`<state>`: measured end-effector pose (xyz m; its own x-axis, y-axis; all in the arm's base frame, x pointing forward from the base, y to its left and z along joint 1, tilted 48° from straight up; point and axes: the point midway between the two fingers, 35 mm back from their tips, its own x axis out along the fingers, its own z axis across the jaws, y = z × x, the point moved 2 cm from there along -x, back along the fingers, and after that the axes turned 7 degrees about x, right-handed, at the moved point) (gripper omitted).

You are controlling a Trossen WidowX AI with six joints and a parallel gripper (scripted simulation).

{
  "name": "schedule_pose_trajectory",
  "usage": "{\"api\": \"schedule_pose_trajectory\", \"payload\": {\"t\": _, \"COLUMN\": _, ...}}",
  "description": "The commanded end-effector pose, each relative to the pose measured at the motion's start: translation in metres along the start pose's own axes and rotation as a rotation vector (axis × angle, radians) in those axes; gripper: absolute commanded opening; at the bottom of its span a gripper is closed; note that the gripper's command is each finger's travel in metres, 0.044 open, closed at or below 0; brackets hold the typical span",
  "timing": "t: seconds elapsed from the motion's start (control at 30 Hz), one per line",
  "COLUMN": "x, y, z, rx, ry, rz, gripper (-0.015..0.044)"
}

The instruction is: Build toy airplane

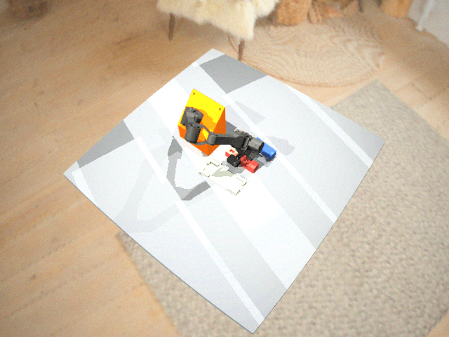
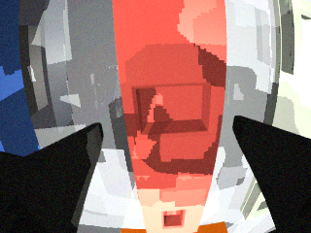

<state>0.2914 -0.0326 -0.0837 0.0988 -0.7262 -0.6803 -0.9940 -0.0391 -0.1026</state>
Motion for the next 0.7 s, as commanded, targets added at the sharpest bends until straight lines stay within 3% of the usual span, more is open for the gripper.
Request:
{"api": "schedule_pose_trajectory", "payload": {"t": 0.0, "x": 0.0058, "y": 0.0043, "z": -0.0008, "rx": -0.011, "ry": 0.009, "rz": 0.005, "gripper": 0.044}}
{"api": "schedule_pose_trajectory", "payload": {"t": 0.03, "x": 0.0061, "y": 0.0043, "z": -0.0008, "rx": -0.011, "ry": 0.009, "rz": 0.005, "gripper": 0.044}}
{"api": "schedule_pose_trajectory", "payload": {"t": 0.33, "x": 0.0061, "y": 0.0043, "z": -0.0008, "rx": -0.011, "ry": 0.009, "rz": 0.005, "gripper": 0.0204}}
{"api": "schedule_pose_trajectory", "payload": {"t": 0.57, "x": 0.0061, "y": 0.0043, "z": -0.0008, "rx": -0.011, "ry": 0.009, "rz": 0.005, "gripper": 0.0157}}
{"api": "schedule_pose_trajectory", "payload": {"t": 0.67, "x": 0.0043, "y": 0.0039, "z": -0.0005, "rx": -0.011, "ry": 0.008, "rz": 0.005, "gripper": 0.0078}}
